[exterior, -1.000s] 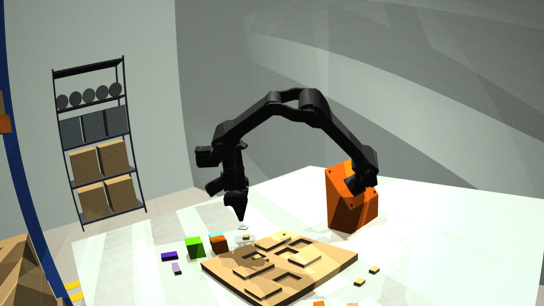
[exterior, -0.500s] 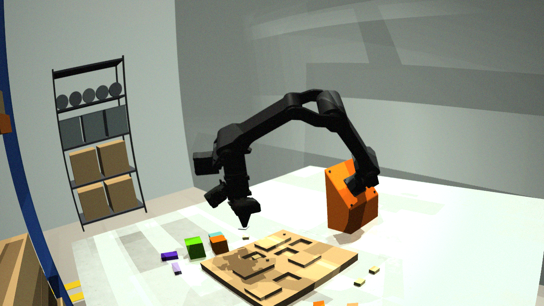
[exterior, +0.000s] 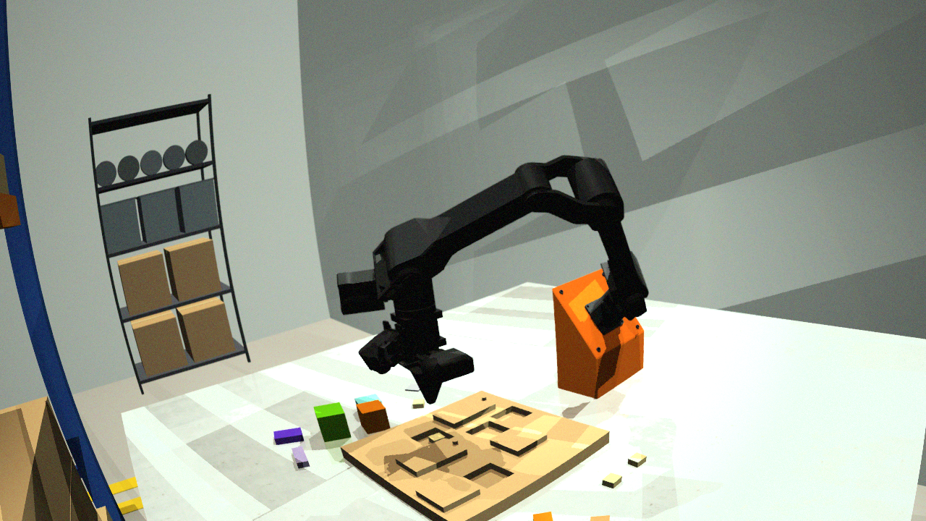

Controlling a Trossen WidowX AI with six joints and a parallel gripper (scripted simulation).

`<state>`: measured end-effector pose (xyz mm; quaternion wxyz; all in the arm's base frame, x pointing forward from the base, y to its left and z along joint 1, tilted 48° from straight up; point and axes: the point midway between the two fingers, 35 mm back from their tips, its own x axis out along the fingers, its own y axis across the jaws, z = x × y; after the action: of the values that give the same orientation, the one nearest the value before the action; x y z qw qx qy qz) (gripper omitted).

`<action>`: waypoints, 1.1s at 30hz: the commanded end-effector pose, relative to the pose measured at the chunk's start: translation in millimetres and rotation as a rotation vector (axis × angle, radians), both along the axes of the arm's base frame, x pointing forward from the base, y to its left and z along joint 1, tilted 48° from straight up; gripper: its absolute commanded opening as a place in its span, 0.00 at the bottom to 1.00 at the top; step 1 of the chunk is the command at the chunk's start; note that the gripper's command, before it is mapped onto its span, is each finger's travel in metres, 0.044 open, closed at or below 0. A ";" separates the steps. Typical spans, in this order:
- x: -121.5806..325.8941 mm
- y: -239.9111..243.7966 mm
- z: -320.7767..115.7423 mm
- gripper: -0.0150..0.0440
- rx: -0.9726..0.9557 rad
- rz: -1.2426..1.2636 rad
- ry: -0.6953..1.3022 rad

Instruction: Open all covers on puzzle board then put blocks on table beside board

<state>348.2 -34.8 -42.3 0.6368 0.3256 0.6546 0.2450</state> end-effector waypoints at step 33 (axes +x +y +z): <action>5.3 47.1 -39.9 0.25 0.007 0.005 -0.011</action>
<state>352.0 11.2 -81.9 0.6388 0.3223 0.6521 0.2508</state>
